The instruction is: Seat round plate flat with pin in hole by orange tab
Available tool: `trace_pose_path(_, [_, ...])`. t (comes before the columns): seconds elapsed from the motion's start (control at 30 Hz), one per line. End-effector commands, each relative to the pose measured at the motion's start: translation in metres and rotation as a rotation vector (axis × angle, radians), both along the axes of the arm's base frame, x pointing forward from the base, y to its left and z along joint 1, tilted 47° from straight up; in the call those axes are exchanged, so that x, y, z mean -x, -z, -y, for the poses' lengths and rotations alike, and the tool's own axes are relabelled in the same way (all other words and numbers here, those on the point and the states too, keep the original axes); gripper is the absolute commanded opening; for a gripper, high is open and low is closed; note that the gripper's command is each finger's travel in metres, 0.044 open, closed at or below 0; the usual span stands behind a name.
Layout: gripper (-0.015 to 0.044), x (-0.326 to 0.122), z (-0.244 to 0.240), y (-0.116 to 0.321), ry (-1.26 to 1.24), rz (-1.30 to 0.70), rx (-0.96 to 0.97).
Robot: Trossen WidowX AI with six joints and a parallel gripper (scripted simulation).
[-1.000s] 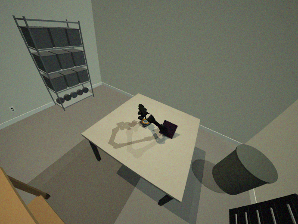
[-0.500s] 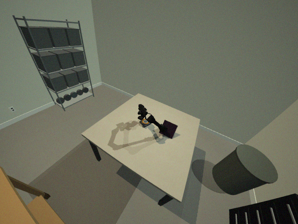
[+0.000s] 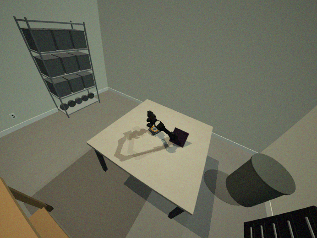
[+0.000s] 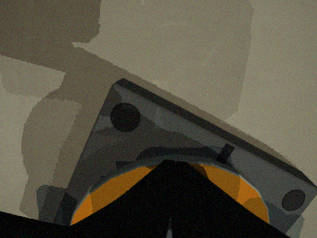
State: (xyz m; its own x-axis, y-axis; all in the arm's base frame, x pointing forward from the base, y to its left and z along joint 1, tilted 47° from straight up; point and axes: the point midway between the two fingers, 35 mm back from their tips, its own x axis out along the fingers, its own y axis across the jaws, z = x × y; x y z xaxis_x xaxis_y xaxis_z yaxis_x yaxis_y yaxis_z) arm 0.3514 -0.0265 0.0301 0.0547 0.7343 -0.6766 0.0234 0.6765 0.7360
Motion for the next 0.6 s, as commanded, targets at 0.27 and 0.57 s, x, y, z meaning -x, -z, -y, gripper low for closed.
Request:
trace_pose_path(0.27, [0.0000, 0.0013, 0.0031, 0.0075, -0.009, -0.008, 0.010])
trace_pose_path(0.57, [0.0000, 0.0015, 0.0050, 0.0098, -0.009, -0.008, 0.011])
